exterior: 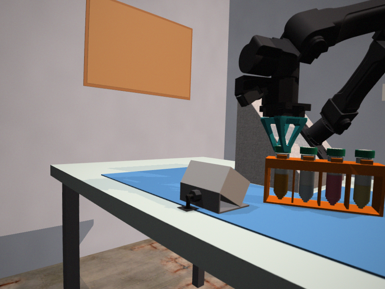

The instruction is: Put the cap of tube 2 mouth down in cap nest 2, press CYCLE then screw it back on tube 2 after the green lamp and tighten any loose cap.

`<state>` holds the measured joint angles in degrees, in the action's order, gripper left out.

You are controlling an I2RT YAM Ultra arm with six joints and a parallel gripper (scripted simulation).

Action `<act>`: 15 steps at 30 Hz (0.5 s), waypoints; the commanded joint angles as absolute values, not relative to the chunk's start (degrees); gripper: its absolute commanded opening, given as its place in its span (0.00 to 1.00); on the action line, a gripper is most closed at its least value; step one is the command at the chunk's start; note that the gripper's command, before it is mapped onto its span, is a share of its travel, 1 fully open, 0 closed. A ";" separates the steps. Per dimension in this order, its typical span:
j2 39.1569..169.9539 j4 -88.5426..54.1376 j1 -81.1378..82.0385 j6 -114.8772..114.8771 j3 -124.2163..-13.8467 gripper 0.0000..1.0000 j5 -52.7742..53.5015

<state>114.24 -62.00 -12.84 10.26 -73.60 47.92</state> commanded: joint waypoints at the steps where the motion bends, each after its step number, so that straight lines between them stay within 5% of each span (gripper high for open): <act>1: 113.96 -62.22 -13.27 14.72 -73.77 0.00 48.30; 2: 113.96 -62.22 -13.27 14.72 -73.77 0.00 48.30; 3: 113.96 -62.22 -13.27 14.72 -73.77 0.49 48.30; 15: 113.95 -63.06 -13.63 14.19 -74.21 0.49 48.22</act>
<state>114.24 -62.35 -12.86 14.26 -73.78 48.27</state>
